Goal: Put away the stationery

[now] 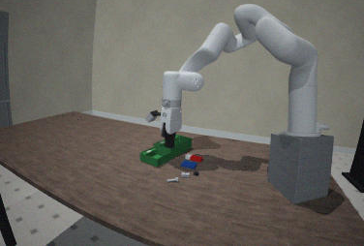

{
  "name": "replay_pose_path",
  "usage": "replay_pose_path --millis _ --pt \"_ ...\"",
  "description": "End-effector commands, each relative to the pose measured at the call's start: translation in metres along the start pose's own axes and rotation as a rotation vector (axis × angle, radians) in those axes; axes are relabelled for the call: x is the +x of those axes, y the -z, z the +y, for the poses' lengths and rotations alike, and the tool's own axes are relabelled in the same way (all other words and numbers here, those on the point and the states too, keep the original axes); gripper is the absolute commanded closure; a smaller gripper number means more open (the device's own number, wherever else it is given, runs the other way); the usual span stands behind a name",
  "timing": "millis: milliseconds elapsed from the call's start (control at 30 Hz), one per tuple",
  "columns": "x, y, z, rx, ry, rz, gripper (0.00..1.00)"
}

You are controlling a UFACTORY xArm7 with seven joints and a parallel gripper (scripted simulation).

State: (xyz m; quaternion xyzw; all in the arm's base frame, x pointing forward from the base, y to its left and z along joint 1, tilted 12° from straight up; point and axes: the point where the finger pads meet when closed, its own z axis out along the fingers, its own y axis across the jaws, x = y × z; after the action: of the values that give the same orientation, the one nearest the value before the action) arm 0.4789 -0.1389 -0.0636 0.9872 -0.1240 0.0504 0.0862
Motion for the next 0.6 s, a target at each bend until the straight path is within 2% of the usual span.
replay_pose_path --millis 0,133,567 --pt "0.0025 -0.0053 -0.0006 0.0 0.0 0.006 0.93" --pt "0.0025 -0.014 -0.0006 0.0 0.0 0.006 0.93" --pt "0.0025 -0.014 -0.0006 0.0 0.0 0.006 0.93"
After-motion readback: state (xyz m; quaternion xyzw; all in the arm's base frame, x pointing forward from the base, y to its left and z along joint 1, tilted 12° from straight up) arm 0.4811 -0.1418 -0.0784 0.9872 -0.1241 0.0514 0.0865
